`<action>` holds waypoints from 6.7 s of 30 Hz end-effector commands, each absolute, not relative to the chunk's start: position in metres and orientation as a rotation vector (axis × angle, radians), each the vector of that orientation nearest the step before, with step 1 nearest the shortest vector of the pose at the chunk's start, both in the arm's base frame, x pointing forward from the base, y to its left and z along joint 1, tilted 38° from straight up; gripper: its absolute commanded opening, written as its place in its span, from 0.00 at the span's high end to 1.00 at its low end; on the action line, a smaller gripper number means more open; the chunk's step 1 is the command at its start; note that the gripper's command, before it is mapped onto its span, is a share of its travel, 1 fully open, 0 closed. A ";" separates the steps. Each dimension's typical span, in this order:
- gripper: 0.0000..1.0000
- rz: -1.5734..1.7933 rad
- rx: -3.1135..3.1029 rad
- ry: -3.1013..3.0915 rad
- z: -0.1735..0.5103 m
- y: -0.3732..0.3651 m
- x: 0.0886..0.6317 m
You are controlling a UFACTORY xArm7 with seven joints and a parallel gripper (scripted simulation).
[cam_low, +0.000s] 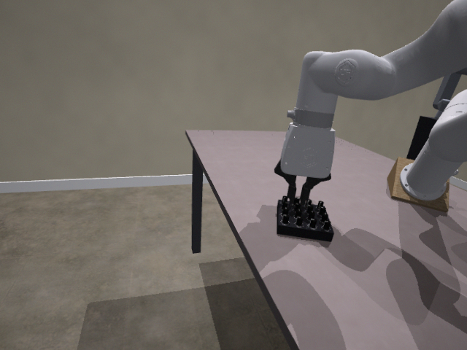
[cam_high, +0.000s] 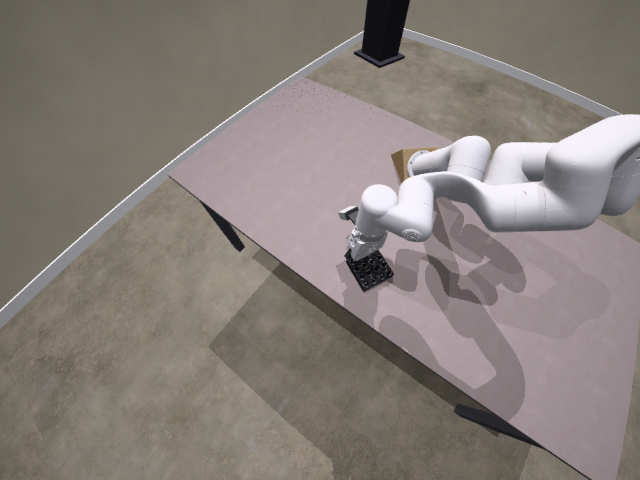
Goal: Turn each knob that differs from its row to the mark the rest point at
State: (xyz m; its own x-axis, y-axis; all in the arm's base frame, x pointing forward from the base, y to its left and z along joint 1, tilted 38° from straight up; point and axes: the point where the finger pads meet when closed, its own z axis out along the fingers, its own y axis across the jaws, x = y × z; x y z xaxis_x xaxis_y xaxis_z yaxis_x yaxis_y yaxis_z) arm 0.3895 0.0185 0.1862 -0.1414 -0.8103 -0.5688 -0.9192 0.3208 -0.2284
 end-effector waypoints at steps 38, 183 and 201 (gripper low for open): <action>0.81 0.228 -1.518 1.980 0.215 0.000 0.377; 0.81 0.831 0.474 2.680 0.206 0.005 0.381; 0.81 0.831 0.474 2.680 0.197 0.011 0.385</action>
State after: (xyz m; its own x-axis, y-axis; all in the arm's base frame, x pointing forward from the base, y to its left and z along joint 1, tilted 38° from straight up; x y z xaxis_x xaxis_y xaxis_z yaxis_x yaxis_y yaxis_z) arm 0.3843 0.0119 0.1967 -0.9035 0.3901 -0.1774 0.2212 0.7792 0.5865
